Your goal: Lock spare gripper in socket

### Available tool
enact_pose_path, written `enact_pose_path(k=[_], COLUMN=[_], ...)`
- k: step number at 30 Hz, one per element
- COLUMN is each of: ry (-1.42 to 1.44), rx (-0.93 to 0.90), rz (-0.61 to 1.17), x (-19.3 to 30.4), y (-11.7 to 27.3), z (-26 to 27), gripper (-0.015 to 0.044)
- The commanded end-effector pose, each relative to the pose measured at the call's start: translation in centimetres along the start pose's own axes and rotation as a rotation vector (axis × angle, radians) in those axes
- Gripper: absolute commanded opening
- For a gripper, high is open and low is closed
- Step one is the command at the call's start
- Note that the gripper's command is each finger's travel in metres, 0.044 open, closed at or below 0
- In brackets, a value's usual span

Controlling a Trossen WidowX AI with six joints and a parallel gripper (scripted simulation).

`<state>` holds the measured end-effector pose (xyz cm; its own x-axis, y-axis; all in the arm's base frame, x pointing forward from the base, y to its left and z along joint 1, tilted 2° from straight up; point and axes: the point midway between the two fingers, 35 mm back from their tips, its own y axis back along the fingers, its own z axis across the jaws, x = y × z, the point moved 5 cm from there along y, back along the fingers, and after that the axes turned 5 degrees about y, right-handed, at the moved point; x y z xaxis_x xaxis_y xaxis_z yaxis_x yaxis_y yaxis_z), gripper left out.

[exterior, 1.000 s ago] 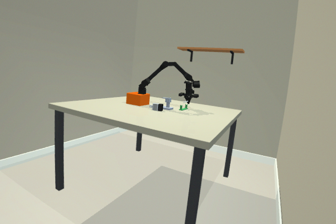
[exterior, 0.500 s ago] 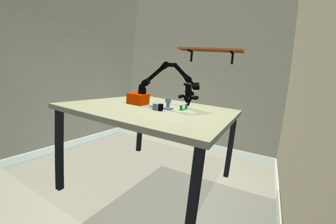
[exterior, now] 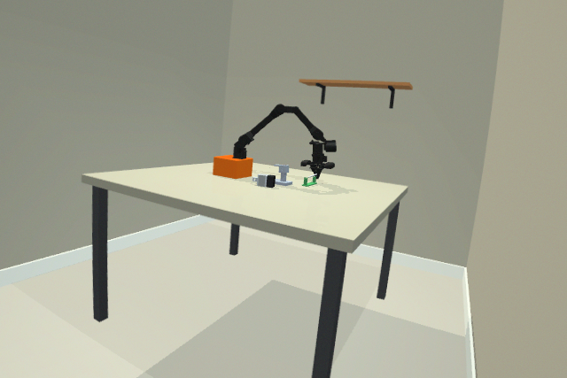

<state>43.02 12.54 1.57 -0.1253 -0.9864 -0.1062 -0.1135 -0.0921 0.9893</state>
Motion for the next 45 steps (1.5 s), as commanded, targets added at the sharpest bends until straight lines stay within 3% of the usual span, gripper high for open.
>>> enact_pose_path(k=[1, 7, 15, 45], ry=[0.007, 0.007, 0.000, 0.004], rx=[-0.001, -0.001, 0.000, 0.002], rz=[0.000, 0.000, 0.000, -0.002], x=[0.0, 0.0, 0.0, -0.8], y=[-0.1, -0.1, 0.0, 6.2], z=[0.0, 0.0, 0.0, -0.4], gripper=[0.0000, 0.0000, 0.0200, 0.0200])
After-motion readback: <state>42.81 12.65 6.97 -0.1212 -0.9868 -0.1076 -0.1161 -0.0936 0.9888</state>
